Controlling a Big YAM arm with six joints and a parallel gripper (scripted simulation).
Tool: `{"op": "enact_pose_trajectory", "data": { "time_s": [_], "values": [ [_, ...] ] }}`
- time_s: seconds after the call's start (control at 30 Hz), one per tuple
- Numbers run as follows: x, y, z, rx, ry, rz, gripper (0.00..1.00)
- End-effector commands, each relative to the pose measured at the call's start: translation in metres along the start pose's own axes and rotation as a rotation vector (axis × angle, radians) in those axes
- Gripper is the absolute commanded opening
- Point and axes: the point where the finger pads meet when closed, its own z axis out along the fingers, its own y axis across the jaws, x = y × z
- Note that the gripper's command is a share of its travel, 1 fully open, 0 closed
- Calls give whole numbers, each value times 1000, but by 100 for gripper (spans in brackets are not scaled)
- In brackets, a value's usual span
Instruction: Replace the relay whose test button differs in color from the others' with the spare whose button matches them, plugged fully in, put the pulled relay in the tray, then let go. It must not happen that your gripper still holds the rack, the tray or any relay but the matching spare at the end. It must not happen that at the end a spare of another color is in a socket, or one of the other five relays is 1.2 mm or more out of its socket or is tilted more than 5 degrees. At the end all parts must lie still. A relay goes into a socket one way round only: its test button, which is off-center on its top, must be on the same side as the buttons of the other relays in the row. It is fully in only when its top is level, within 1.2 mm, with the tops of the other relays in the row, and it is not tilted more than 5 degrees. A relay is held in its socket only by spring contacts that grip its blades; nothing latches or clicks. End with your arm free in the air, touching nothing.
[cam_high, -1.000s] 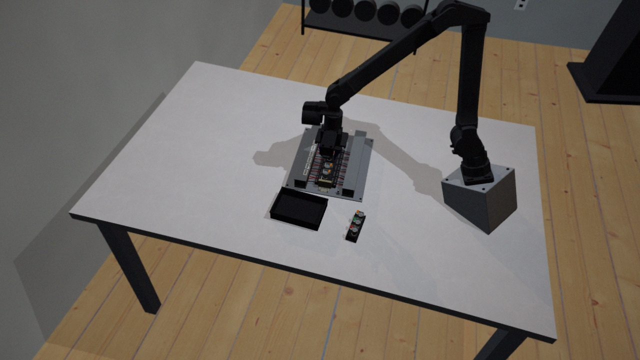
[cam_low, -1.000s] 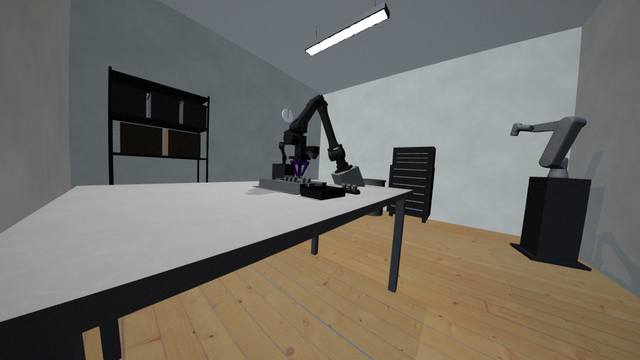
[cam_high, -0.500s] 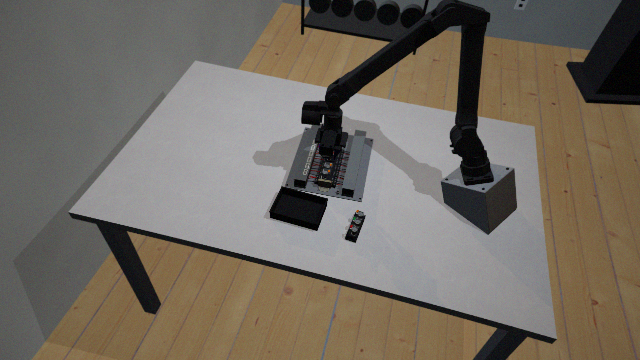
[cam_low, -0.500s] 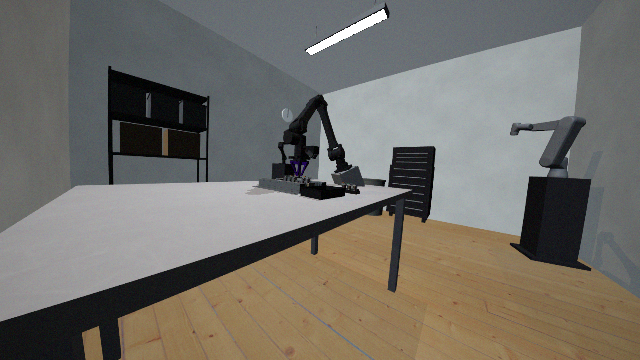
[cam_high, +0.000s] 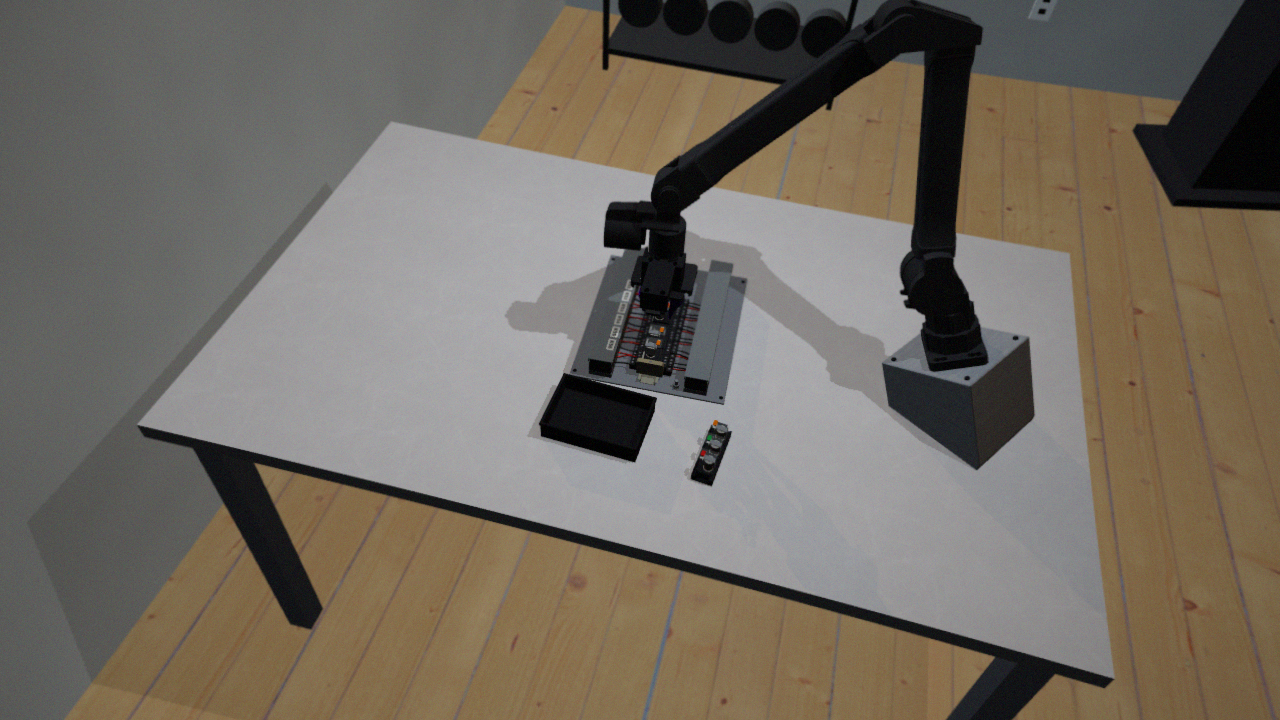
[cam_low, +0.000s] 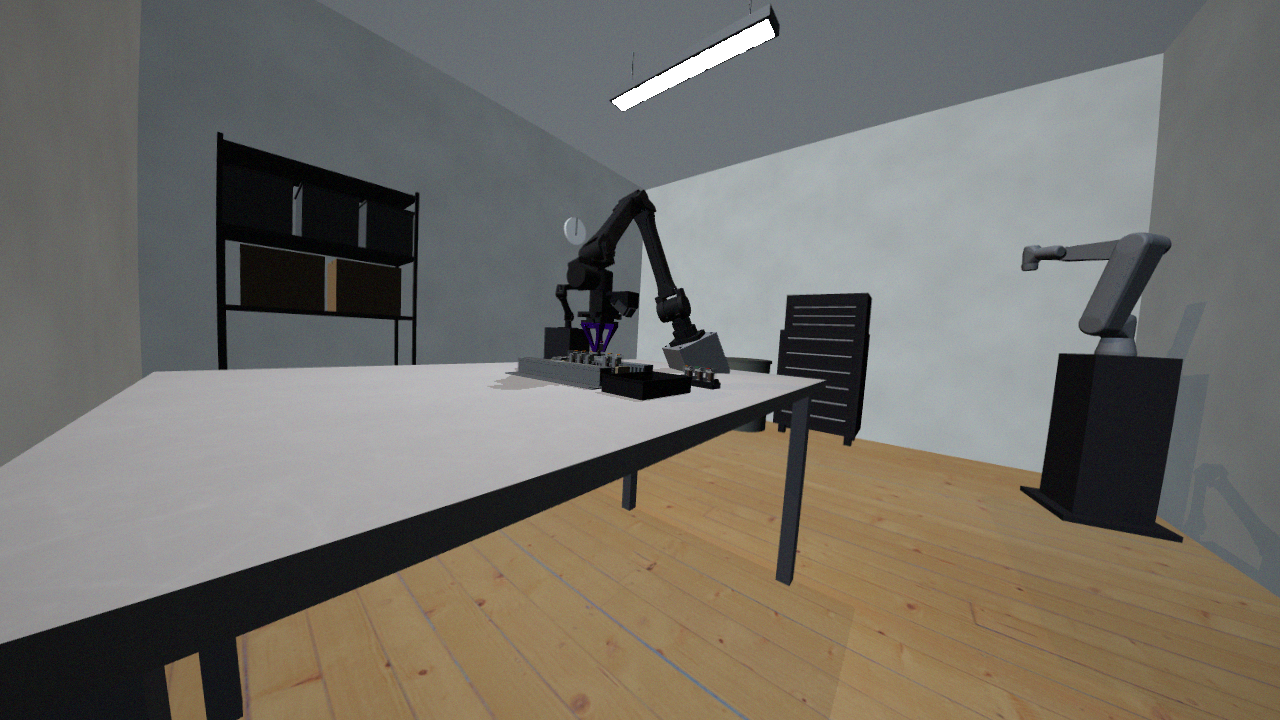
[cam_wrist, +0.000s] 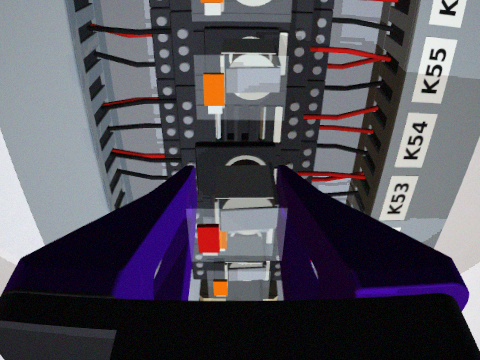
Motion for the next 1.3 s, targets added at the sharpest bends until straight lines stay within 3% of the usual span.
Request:
{"op": "enact_pose_trajectory", "data": {
  "time_s": [0.0,0.53,0.9,1.27],
  "values": [
    [-2,-23,-32,62,-11,18,0],
    [-3,-23,-81,72,-15,19,0],
    [-4,-10,-66,21,-5,11,0],
    [-3,-6,-60,6,-2,10,0]
  ]
}}
